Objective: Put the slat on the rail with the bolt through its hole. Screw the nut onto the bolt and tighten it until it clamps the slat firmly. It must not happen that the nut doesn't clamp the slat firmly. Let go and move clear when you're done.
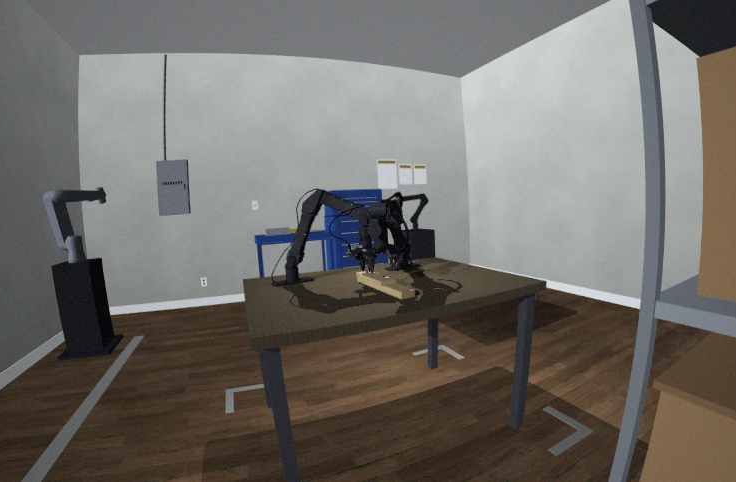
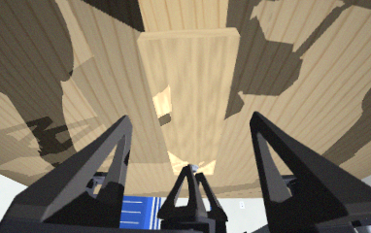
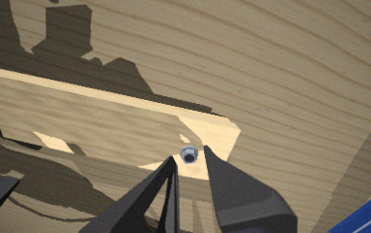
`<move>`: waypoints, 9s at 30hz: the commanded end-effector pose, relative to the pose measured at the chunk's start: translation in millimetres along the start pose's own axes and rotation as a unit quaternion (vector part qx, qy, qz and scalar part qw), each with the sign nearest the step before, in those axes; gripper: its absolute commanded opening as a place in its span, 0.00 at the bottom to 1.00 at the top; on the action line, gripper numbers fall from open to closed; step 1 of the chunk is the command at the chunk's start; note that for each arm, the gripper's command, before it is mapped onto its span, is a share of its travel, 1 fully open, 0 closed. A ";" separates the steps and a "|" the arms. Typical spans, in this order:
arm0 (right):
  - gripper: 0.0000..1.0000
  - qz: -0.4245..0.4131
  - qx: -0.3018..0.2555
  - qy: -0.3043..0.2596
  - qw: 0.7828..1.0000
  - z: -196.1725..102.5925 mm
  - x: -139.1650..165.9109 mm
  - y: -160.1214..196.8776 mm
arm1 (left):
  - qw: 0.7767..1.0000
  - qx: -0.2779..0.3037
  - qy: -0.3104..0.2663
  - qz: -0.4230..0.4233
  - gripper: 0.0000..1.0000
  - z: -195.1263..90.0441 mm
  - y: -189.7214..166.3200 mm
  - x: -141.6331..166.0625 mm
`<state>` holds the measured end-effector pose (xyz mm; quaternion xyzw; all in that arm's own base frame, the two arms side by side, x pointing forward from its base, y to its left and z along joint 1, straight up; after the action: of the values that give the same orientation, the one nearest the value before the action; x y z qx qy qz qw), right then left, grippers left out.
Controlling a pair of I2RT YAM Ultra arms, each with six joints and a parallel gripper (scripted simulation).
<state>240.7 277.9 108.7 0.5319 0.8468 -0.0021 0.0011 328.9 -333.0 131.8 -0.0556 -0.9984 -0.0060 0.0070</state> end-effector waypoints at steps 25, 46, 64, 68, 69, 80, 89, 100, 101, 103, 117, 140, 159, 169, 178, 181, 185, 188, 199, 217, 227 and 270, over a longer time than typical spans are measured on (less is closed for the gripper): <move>0.34 0.000 -0.006 0.002 1.000 -3.6 0.5 1.1 | 1.000 0.010 -0.013 -0.008 1.00 6.0 -1.0 -5.3; 0.34 0.000 -0.006 0.002 1.000 -3.6 0.5 1.1 | 1.000 0.010 -0.013 -0.008 1.00 18.5 -1.4 -5.9; 0.34 0.000 -0.006 0.002 1.000 -3.6 0.5 1.1 | 1.000 0.010 -0.013 -0.008 1.00 29.1 -1.5 -5.9; 0.34 0.000 -0.006 0.002 1.000 -3.6 0.5 1.1 | 1.000 0.010 -0.013 -0.008 1.00 30.4 -1.4 -5.9; 0.34 0.000 -0.006 0.002 1.000 -3.6 0.5 1.1 | 1.000 0.010 -0.013 -0.008 1.00 31.1 -1.4 -5.9; 0.34 0.000 -0.006 0.002 1.000 -3.6 0.5 1.1 | 1.000 0.001 -0.002 0.000 0.72 38.0 -2.2 -2.8; 0.34 0.000 -0.006 0.002 1.000 -3.6 0.5 1.1 | 1.000 0.001 -0.002 0.000 0.72 38.0 -2.2 -2.8; 0.34 0.000 -0.006 0.002 1.000 -3.6 0.5 1.1 | 1.000 0.001 -0.002 0.000 0.72 38.0 -2.2 -2.8; 0.34 0.000 -0.006 0.002 1.000 -3.6 0.5 1.1 | 1.000 0.001 -0.002 0.000 0.72 38.0 -2.2 -2.8; 0.34 -0.007 -0.006 0.002 1.000 -3.6 0.5 1.1 | 1.000 0.001 -0.002 0.000 0.72 38.0 -2.2 -2.8; 0.34 -0.365 -0.006 0.000 0.931 -5.2 0.4 1.3 | 1.000 0.001 -0.002 0.000 0.72 38.0 -2.2 -2.8; 0.34 -0.791 -0.006 -0.003 0.612 -7.0 0.4 1.5 | 1.000 0.001 -0.002 0.000 0.72 38.0 -2.2 -2.8; 0.34 -0.975 -0.005 -0.005 0.221 -8.4 0.4 1.6 | 1.000 0.001 -0.002 0.000 0.72 38.0 -2.2 -2.8; 0.34 -0.999 -0.004 -0.006 0.034 -8.9 0.4 1.6 | 1.000 0.001 -0.002 0.000 0.72 38.0 -2.2 -2.8; 0.34 -1.000 -0.004 -0.007 -0.023 -8.9 0.3 1.6 | 1.000 0.001 -0.002 0.000 0.72 38.0 -2.2 -2.8; 0.34 -1.000 -0.004 -0.007 -0.023 -8.9 0.3 1.6 | 1.000 0.001 -0.002 0.000 0.72 38.0 -2.2 -2.8; 0.34 -1.000 -0.004 -0.007 -0.023 -8.9 0.3 1.6 | 1.000 0.001 -0.002 0.000 0.72 38.0 -2.2 -2.8; 0.34 -1.000 -0.004 -0.007 -0.023 -8.9 0.3 1.6 | 1.000 0.001 -0.002 0.000 0.72 38.0 -2.2 -2.8; 0.34 -1.000 -0.004 -0.007 -0.023 -8.9 0.3 1.6 | 1.000 0.001 -0.002 0.000 0.72 38.0 -2.2 -2.8; 0.34 -1.000 -0.004 -0.007 -0.023 -5.6 0.4 1.8 | 1.000 0.001 -0.002 0.000 0.72 38.0 -2.2 -2.8; 0.34 -1.000 -0.004 -0.007 -0.023 -3.4 0.4 1.9 | 1.000 0.001 -0.002 0.000 0.72 38.0 -2.2 -2.8; 0.30 -1.000 -0.004 -0.012 -0.022 -0.9 1.3 3.7 | 1.000 0.001 -0.002 0.000 0.72 38.0 -2.2 -2.8</move>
<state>242.7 279.9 107.9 0.8578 -0.5140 0.0034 -0.0053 330.0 -334.0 87.7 -0.0555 -0.9983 -0.0099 0.0114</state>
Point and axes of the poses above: on each arm, the point where the finger pads meet when closed, its own z axis out along the fingers, its own y axis across the jaws, x = y × z, the point moved 5 cm from there along -z, back along the fingers, and after that the axes turned 3 degrees about z, right-handed, at the moved point
